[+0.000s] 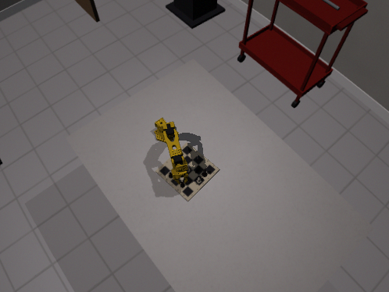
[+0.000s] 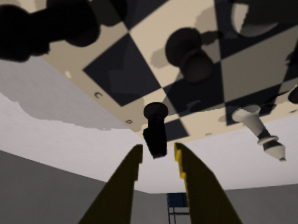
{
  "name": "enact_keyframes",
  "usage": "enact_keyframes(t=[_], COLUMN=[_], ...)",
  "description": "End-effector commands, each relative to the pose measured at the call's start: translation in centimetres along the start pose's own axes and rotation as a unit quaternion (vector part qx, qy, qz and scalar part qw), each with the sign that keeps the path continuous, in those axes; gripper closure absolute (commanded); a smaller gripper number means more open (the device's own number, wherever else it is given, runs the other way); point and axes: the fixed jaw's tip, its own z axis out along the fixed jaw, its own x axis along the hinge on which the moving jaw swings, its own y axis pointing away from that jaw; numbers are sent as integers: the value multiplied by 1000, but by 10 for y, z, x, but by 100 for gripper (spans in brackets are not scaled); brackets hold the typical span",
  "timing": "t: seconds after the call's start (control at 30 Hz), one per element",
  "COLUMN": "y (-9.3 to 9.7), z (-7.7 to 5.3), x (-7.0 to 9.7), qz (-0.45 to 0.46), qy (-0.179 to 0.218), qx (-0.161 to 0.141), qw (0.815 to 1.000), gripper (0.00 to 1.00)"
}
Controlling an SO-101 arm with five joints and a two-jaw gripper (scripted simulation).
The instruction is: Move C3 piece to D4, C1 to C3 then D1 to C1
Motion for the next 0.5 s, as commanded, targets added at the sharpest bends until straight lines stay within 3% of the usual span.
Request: enact_keyframes(t=[0.0, 0.47], y=[3, 3], z=[2, 12], x=[0, -3], qz=[3, 3], qy=[8, 8], qx=[-1, -1], qw=[1000, 1000], gripper=[87, 87])
